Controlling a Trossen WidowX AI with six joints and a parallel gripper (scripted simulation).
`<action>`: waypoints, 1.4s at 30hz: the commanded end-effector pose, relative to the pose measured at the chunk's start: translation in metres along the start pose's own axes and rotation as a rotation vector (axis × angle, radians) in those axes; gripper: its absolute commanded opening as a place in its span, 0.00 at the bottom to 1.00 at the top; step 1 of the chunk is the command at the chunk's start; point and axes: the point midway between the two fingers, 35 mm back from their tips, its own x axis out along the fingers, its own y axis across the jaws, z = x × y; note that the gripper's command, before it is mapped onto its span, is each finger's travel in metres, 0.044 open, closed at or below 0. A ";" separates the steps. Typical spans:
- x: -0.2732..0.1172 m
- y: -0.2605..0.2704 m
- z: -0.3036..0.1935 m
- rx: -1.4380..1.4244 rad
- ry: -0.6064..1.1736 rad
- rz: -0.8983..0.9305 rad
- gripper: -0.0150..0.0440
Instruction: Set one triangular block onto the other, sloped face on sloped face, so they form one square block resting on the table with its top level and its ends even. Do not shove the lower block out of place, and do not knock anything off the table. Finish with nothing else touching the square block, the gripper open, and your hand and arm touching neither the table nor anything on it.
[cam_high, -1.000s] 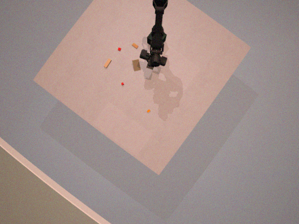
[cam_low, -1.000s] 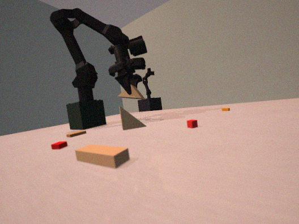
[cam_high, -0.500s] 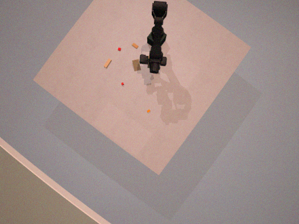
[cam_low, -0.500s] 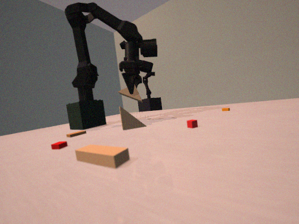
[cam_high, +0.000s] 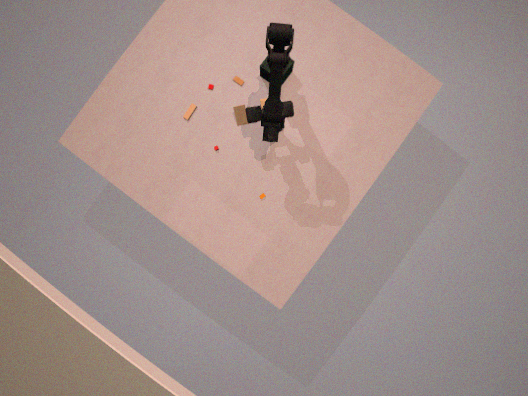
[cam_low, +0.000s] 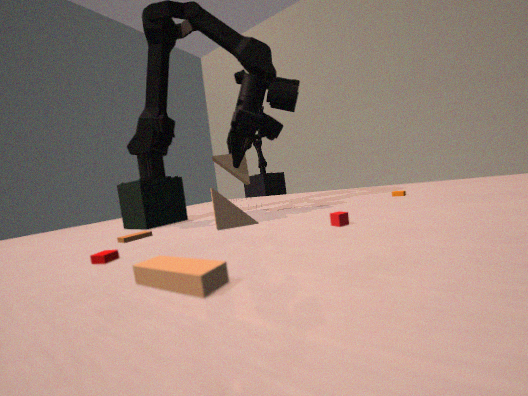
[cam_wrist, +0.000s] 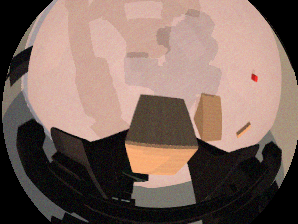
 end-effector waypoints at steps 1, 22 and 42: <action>-0.002 -0.001 0.003 -0.043 0.033 0.015 0.25; -0.040 -0.060 0.021 -0.017 0.019 0.002 0.25; -0.066 -0.114 0.022 -0.039 0.029 0.004 0.25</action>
